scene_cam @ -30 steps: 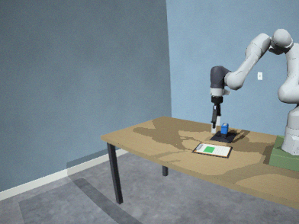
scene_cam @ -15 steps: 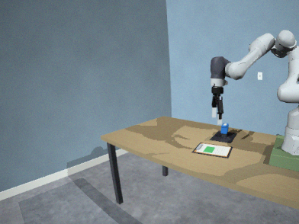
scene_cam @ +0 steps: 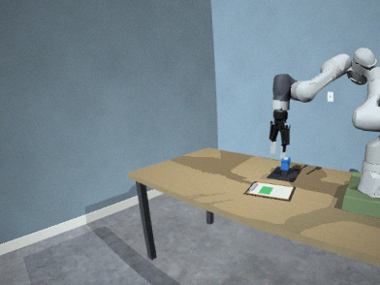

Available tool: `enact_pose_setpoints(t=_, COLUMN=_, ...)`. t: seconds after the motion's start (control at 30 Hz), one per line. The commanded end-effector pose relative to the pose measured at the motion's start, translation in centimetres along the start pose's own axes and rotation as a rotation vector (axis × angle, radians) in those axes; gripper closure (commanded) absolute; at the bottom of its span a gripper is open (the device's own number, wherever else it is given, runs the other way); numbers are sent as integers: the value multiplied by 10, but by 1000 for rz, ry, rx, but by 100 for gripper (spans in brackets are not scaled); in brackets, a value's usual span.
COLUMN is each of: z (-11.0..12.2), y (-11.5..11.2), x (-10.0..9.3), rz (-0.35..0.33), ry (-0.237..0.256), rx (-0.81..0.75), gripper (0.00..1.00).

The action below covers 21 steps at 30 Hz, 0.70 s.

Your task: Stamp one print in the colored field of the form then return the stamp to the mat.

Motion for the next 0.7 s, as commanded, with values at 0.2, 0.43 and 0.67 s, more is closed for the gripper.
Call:
enact_pose_setpoints(t=0.2, z=-90, y=74, x=19, rz=16, ry=-13, rx=-332, gripper=48)
enact_pose_setpoints(t=0.43, z=-163, y=130, x=34, rz=21, ry=-9, rx=-436, gripper=48)
enact_pose_setpoints(t=0.67, z=-192, y=153, x=40, rz=27, ry=-13, rx=-537, gripper=48)
Point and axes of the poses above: the point where the finger pads meet when closed, its own x axis out along the fingers, its own z axis across the jaws, y = z × x, the point moved 2 cm from there along -x, back along the fingers, and after that the axes turned 14 degrees about x, right-handed, at the moved point
